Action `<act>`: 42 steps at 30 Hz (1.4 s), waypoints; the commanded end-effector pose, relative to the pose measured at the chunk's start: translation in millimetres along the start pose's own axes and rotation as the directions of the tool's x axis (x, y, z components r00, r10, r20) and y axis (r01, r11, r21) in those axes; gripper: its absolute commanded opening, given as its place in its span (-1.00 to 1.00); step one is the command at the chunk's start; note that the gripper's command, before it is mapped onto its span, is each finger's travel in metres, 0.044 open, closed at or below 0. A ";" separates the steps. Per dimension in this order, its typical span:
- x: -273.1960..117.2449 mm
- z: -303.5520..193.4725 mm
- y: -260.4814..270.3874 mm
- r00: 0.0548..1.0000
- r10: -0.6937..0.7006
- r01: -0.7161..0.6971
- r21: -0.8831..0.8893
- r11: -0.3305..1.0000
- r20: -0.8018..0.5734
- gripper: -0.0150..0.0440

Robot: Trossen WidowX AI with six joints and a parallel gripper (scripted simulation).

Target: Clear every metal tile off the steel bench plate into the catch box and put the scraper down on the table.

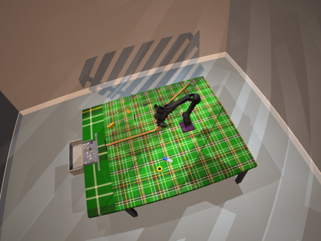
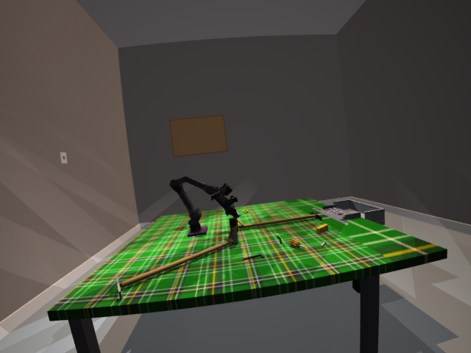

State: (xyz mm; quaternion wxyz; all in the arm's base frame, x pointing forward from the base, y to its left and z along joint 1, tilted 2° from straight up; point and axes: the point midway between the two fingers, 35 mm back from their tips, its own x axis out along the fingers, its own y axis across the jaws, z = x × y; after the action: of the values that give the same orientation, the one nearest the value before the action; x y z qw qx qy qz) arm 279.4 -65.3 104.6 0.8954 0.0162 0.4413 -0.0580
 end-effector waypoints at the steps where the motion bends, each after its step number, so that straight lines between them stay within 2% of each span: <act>1: 1.2 9.8 -2.0 1.000 -0.003 0.003 0.000 1.000 0.013 -0.49; 42: 36.3 63.7 -10.0 1.000 -0.011 0.011 0.010 1.000 0.022 -0.49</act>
State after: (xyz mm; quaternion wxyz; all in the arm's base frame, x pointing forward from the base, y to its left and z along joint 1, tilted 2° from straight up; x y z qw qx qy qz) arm 340.7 -81.1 110.5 0.8964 0.0166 0.4387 -0.0610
